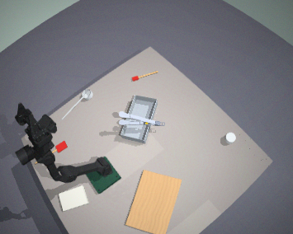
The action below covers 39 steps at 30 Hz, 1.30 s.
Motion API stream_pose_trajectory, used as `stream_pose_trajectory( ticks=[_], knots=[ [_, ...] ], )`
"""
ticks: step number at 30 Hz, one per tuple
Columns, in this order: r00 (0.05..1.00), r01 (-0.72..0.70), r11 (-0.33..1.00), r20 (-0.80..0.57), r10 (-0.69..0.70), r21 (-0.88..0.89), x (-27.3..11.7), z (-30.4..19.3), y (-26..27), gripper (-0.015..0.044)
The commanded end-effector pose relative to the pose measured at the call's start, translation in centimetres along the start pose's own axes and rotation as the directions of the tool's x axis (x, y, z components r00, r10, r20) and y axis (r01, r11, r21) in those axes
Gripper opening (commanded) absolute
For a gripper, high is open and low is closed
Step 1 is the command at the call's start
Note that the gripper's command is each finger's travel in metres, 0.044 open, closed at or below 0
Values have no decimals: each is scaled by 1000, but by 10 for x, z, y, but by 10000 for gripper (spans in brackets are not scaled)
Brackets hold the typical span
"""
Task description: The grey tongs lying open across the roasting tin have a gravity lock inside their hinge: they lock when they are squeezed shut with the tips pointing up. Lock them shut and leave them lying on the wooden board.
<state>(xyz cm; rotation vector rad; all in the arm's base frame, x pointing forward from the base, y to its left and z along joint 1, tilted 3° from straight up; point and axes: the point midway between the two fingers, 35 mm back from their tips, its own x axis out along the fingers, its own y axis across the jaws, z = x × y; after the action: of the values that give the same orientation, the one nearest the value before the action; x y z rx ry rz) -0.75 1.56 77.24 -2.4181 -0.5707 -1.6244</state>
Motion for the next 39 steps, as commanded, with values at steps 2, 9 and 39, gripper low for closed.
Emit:
stream_pose_trajectory(
  ticks=[2,9,39],
  knots=[
    [1000,0,1000,5,0,6,0,2,0,400],
    [989,-74,953,147,31,293,12,65,10,216],
    [434,-882,-190,900,32,432,-76,418,16,-150]
  ],
)
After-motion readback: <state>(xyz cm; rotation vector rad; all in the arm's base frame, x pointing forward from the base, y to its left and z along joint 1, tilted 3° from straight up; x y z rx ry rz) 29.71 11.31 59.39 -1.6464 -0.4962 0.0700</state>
